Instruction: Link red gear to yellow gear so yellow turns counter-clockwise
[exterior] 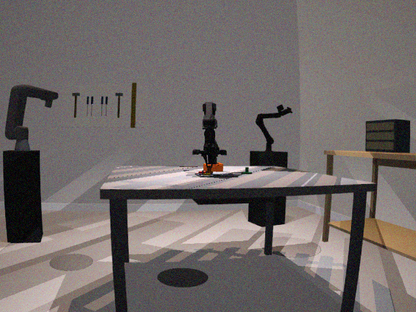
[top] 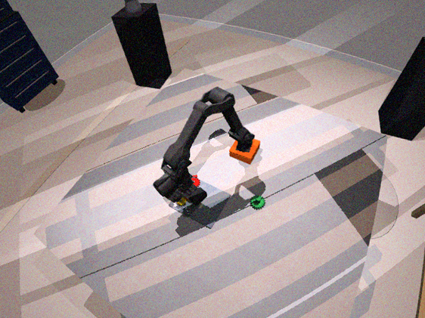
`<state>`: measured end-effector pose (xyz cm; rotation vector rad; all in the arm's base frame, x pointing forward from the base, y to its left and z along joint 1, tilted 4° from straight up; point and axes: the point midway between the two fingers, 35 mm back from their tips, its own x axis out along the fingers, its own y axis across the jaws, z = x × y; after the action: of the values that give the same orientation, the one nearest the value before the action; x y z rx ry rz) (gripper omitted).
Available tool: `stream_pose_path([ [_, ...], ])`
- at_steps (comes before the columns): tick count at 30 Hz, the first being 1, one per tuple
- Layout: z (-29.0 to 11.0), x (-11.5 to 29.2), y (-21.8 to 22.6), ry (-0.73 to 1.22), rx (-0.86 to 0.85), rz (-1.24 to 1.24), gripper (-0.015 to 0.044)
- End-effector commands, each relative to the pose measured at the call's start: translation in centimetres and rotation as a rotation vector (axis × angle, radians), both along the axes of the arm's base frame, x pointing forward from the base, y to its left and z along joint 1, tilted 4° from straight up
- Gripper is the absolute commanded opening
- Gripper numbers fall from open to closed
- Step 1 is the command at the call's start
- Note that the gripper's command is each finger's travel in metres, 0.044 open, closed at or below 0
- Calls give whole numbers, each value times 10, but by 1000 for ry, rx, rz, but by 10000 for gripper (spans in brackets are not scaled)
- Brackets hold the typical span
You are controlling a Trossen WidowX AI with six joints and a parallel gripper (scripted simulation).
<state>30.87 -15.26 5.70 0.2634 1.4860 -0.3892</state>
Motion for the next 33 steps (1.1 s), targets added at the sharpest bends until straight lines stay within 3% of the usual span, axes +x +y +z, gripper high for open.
stream_pose_path([
  [1, -1, 0, 0, 10, -3, 105, 0],
  [12, -2, 0, -1, 29, -12, 315, 0],
  [33, -6, 0, -1, -16, 8, -173, 0],
])
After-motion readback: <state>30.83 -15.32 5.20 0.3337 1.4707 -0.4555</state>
